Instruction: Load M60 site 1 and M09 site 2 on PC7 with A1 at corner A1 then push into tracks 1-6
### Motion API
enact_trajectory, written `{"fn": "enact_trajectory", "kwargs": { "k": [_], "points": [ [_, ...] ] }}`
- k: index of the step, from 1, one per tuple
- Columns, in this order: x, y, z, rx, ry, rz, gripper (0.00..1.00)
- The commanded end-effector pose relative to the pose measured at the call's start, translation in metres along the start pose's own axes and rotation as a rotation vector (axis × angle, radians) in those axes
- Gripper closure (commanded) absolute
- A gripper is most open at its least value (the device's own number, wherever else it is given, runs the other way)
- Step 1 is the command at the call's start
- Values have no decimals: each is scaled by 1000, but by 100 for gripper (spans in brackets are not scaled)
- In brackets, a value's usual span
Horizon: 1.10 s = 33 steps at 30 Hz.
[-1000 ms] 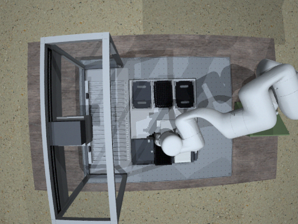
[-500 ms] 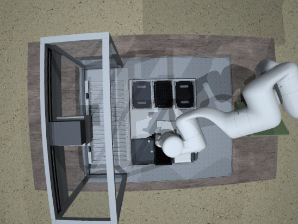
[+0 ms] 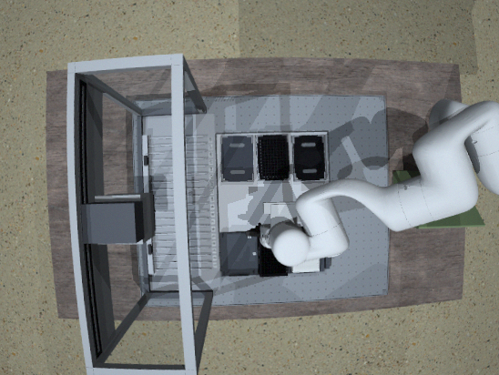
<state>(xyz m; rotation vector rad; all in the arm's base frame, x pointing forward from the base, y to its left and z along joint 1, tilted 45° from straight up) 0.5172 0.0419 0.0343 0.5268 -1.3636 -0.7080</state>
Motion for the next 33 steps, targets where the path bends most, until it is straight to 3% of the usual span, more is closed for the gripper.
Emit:
{"fn": "enact_trajectory", "kwargs": {
  "k": [1,10,33],
  "points": [
    [0,4,-1,5,0,-2,0],
    [-10,4,-3,5,0,-2,0],
    [-114,4,-21,5,0,-2,0]
  ]
}}
Point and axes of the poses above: the point where the finger pads meet when closed, its own y axis back along the fingers, its own z axis across the jaws, x = y × z, the point moved 9 cm from there along y, back along the fingers, and after that the axes turned 10 degrees about y, right-handed, at the moved point
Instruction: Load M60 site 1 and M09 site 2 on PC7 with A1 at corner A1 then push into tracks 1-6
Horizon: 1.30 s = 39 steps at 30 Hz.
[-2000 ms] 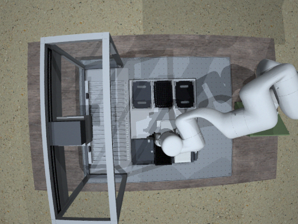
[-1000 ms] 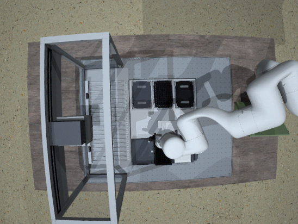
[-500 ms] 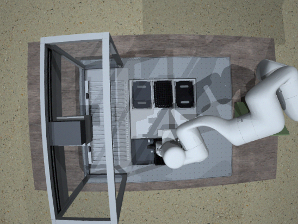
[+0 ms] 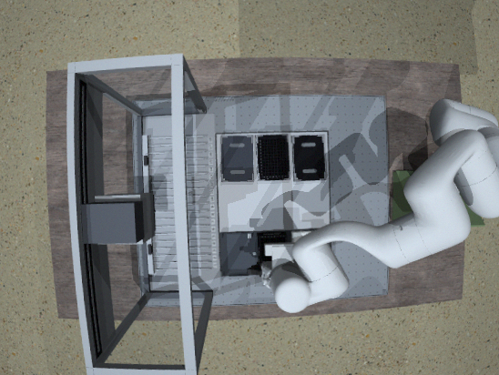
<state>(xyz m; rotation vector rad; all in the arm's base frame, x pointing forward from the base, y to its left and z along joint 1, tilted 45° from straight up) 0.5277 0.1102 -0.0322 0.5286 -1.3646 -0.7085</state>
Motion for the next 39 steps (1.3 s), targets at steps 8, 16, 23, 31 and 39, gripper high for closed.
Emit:
{"fn": "enact_trajectory", "kwargs": {
  "k": [8,16,23,31,39],
  "points": [
    [-58,3,-12,4,1,-1,0],
    [-88,3,-17,4,1,-1,0],
    [-99,3,-19,4,1,-1,0],
    [-99,3,-19,4,1,-1,0],
    [-99,-2,-19,4,1,-1,0]
  ]
}}
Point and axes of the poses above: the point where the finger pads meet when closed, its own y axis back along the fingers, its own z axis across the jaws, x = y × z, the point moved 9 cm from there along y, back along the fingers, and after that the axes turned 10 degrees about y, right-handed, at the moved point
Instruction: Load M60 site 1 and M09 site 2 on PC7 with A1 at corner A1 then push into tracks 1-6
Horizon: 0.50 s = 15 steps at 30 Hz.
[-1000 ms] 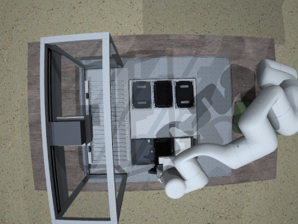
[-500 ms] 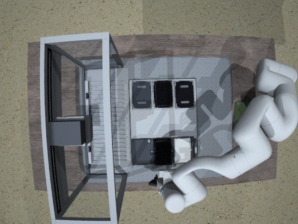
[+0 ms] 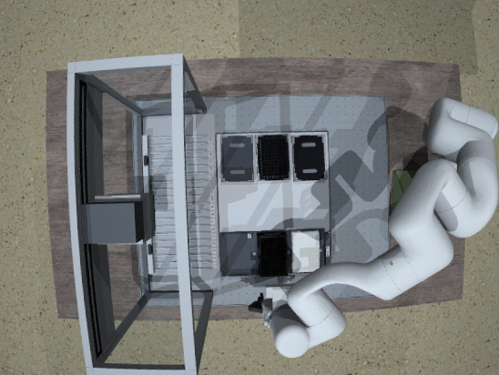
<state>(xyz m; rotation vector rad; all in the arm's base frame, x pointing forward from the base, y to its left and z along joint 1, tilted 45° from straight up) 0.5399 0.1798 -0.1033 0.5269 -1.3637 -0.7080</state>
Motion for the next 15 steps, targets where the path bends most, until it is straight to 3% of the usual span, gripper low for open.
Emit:
{"fn": "enact_trajectory", "kwargs": {
  "k": [1,15],
  "points": [
    [-1,-3,-1,5,0,-3,0],
    [-1,-23,-1,5,0,-3,0]
  ]
}}
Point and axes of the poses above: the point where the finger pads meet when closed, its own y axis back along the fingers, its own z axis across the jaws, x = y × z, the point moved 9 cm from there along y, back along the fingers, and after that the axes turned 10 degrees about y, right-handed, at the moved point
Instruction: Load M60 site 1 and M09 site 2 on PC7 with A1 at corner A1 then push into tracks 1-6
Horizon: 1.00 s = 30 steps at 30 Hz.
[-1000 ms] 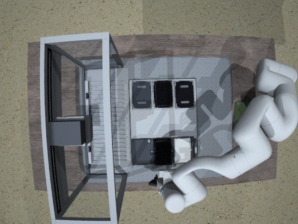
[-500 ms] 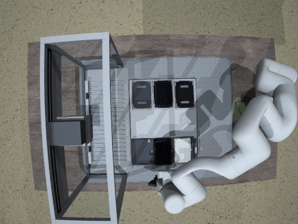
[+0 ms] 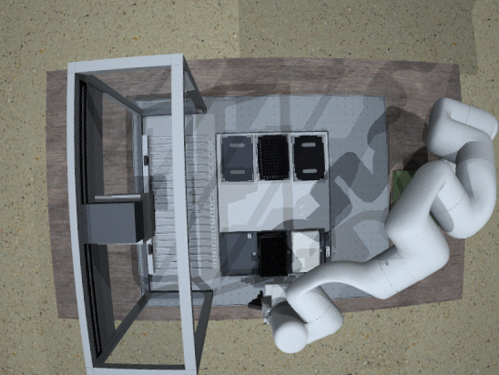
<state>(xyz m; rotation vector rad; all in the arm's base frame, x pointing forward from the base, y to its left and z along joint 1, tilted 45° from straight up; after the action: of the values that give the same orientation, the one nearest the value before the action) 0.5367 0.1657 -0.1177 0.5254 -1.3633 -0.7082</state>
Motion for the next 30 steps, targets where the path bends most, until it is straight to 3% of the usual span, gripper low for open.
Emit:
{"fn": "enact_trajectory", "kwargs": {
  "k": [1,30],
  "points": [
    [-1,-4,-1,6,0,-3,0],
    [-1,-46,-1,6,0,-3,0]
  ]
}}
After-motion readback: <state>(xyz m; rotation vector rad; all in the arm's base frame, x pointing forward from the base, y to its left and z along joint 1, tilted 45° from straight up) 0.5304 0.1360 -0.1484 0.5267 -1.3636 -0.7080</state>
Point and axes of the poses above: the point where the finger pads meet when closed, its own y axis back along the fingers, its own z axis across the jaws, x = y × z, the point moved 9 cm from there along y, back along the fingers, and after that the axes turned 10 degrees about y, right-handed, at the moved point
